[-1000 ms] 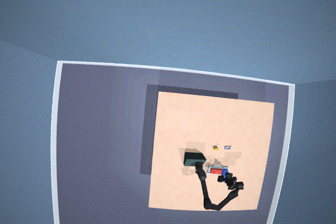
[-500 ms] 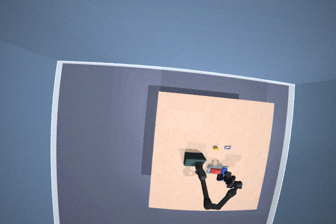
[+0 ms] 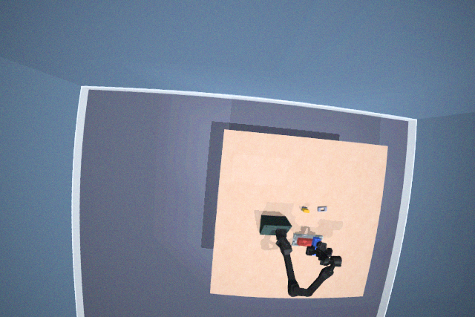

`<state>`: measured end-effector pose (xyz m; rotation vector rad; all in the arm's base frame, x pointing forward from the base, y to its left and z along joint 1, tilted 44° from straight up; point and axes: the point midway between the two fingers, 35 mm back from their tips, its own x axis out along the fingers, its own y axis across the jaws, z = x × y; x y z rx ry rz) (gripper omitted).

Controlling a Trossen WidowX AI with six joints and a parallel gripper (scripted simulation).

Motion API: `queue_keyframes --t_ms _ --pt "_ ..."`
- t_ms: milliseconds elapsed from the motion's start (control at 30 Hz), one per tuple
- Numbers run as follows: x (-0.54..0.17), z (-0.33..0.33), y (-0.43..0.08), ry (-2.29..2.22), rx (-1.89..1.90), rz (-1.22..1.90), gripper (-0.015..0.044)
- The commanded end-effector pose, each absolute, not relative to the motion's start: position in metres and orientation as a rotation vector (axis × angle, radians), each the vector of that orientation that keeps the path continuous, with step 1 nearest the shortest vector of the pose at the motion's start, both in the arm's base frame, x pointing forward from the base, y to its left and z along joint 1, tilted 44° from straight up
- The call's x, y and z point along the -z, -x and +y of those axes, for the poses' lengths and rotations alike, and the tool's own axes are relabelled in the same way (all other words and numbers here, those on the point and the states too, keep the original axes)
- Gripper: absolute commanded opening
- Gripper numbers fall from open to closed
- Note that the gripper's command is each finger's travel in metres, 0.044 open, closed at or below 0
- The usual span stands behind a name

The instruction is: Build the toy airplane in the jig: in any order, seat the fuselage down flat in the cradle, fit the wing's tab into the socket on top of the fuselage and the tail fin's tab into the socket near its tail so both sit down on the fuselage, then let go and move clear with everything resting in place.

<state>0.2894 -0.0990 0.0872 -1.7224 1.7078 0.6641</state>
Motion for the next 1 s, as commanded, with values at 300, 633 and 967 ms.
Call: queue_keyframes --t_ms 300,633,967 --pt "-0.0864 -0.0997 -0.2898 1.721 -0.661 1.707 0.0135" --pt "-0.0864 -0.0997 -0.2898 1.721 -0.661 1.707 0.0188" --pt "-0.0864 -0.0997 -0.2898 1.721 -0.661 1.707 0.0440"
